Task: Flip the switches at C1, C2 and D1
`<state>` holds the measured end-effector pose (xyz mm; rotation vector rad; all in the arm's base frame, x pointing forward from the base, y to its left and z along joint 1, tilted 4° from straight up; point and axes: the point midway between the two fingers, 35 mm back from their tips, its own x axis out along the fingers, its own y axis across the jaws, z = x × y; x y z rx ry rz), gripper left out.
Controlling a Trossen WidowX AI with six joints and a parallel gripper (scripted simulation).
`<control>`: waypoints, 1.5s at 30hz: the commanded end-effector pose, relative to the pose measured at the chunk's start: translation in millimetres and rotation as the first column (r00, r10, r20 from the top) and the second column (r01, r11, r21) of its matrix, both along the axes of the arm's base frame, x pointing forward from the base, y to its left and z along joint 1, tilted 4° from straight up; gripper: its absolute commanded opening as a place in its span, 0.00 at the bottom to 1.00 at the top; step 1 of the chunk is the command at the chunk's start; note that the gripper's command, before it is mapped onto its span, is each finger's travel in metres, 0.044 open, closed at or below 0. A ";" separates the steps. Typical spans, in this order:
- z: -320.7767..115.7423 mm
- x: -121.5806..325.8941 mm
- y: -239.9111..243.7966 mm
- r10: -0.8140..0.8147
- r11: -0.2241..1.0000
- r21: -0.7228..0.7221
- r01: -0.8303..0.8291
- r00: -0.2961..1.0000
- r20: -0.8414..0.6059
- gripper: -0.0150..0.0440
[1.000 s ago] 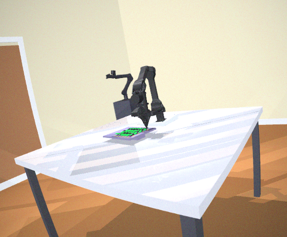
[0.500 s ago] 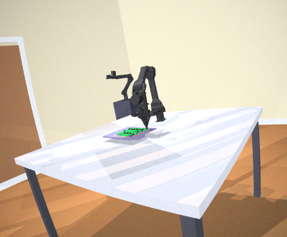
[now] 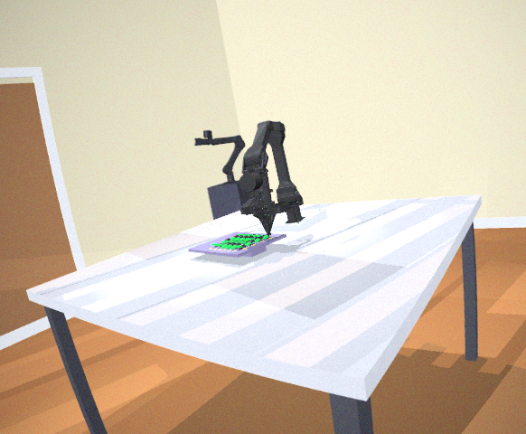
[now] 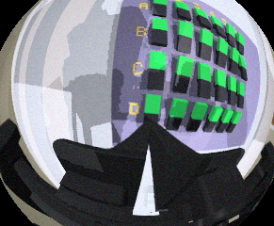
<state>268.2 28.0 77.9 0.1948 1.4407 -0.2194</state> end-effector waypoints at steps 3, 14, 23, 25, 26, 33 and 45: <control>-1.2 0.4 -0.7 -0.003 1.000 -0.003 0.003 1.000 0.001 0.25; -2.7 0.5 -0.7 -0.003 1.000 -0.003 0.003 1.000 0.001 0.25; -3.9 0.7 -0.8 -0.003 1.000 -0.003 0.003 1.000 0.001 0.25; -4.1 0.7 -0.8 -0.003 1.000 -0.003 0.003 1.000 0.001 0.25; -4.3 0.7 -0.8 -0.003 1.000 -0.003 0.003 1.000 0.001 0.25; 4.1 0.8 0.1 -0.001 1.000 0.000 0.001 1.000 -0.003 0.25; 62.2 2.0 -6.2 -0.004 1.000 0.003 0.004 1.000 -0.023 0.25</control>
